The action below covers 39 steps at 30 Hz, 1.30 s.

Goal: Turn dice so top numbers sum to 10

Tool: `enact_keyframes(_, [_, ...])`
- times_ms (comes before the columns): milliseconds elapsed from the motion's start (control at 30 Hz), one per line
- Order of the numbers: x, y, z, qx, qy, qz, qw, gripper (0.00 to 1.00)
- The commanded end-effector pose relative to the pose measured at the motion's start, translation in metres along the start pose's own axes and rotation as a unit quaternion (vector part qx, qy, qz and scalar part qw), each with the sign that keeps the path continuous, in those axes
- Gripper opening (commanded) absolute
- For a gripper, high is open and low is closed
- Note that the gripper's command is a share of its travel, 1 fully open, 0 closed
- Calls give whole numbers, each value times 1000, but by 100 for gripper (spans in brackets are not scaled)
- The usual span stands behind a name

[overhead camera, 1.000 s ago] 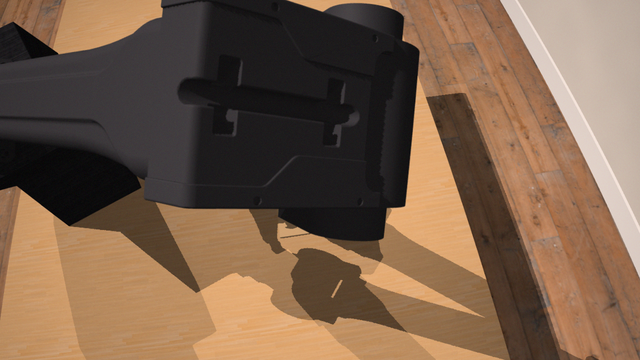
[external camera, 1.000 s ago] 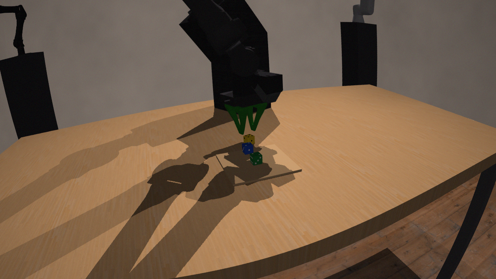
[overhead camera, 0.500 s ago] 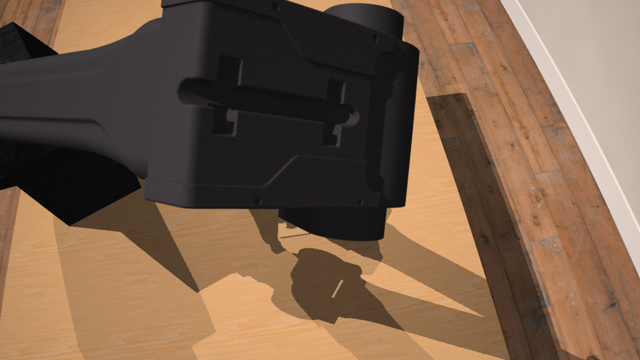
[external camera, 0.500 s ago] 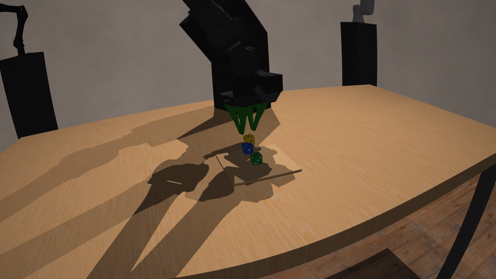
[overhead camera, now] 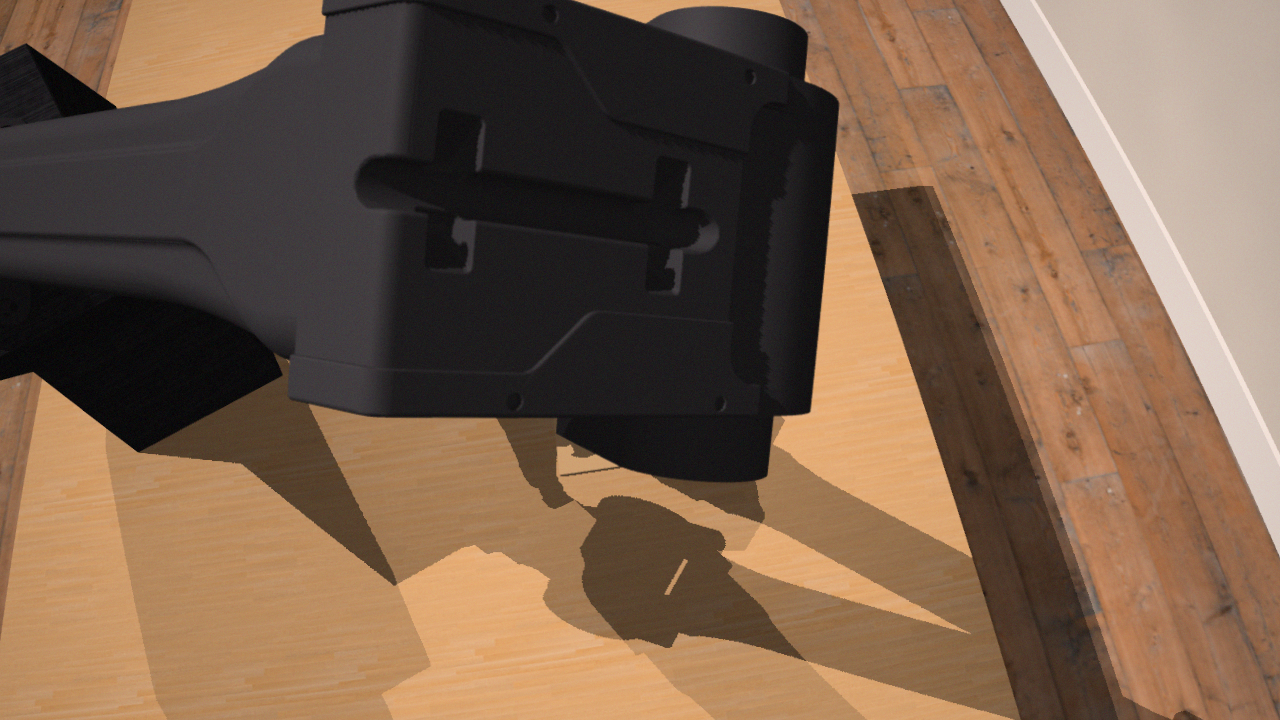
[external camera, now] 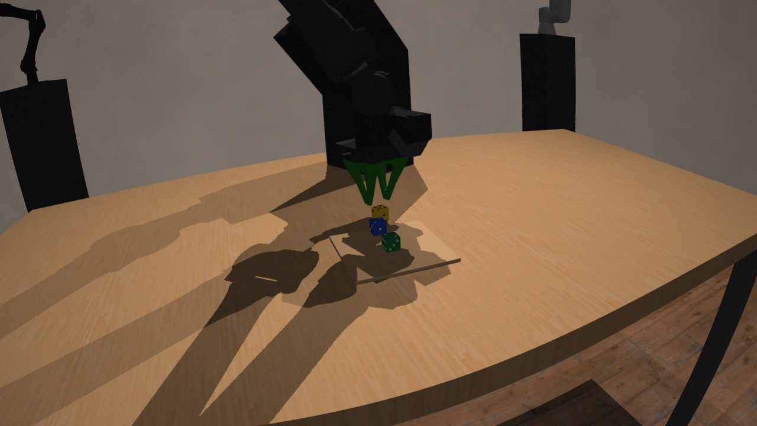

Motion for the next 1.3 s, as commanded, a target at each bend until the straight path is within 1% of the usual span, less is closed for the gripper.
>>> enact_keyframes(0, [7, -6, 7, -4, -11, 1, 1000, 34])
enact_keyframes(967, [7, -6, 6, -5, -12, 1, 1000, 34])
enact_keyframes(1067, [9, -9, 3, -7, -13, -3, 1000, 34])
enact_keyframes(1167, [0, -2, -6, -2, -3, -1, 1000, 34])
enact_keyframes(1267, [3, 0, -7, -1, -6, 3, 1000, 34])
Point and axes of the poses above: the point where the finger pads meet when closed, its own z axis back along the fingers, its own y axis across the jaws, x = y × z, the point moved 4 cm from there along z, back along the fingers
